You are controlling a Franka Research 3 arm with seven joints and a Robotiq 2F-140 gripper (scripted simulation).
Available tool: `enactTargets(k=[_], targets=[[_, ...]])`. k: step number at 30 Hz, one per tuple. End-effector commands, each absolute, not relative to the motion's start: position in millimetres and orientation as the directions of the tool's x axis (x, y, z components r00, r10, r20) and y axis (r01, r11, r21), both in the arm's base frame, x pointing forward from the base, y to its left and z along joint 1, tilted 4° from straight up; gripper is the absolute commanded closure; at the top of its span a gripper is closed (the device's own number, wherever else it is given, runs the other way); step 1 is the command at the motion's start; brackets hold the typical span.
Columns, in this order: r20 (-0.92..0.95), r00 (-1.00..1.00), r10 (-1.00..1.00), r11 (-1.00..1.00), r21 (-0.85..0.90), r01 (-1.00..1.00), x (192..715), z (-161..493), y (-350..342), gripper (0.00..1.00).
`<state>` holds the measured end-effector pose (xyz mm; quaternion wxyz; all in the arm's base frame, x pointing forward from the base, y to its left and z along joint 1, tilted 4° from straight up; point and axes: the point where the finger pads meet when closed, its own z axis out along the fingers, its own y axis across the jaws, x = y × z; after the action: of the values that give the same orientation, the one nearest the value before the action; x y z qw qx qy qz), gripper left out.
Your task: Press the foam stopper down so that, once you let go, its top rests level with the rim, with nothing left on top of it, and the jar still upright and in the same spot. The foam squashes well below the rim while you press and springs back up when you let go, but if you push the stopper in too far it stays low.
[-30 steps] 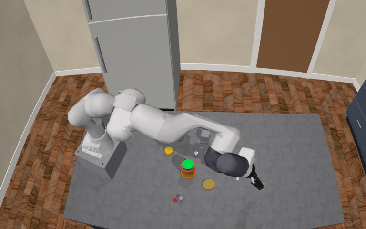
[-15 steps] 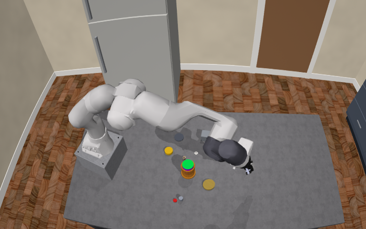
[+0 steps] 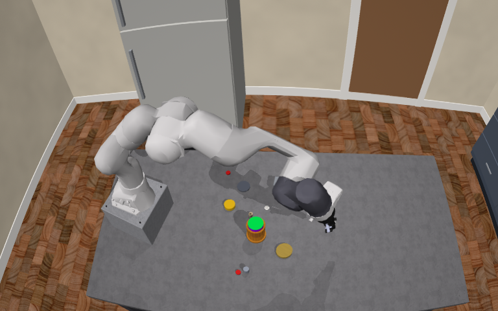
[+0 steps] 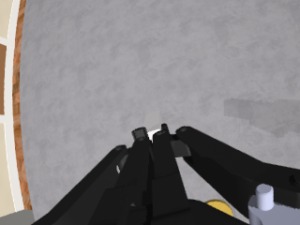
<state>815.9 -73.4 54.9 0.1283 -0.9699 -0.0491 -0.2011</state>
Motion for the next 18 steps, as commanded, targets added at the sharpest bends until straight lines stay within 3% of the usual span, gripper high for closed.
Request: enactTargets(k=[1, 17, 18], targets=[[0.324, 0.940, -0.111, -0.963, -0.270, -0.020, 800, 50, -66, 1.00], [0.269, 0.944, -0.190, -0.956, -0.270, -0.116, 782, 45, -60, 1.00], [0.216, 0.936, -0.278, -0.940, -0.263, -0.219, 762, 42, -55, 1.00]])
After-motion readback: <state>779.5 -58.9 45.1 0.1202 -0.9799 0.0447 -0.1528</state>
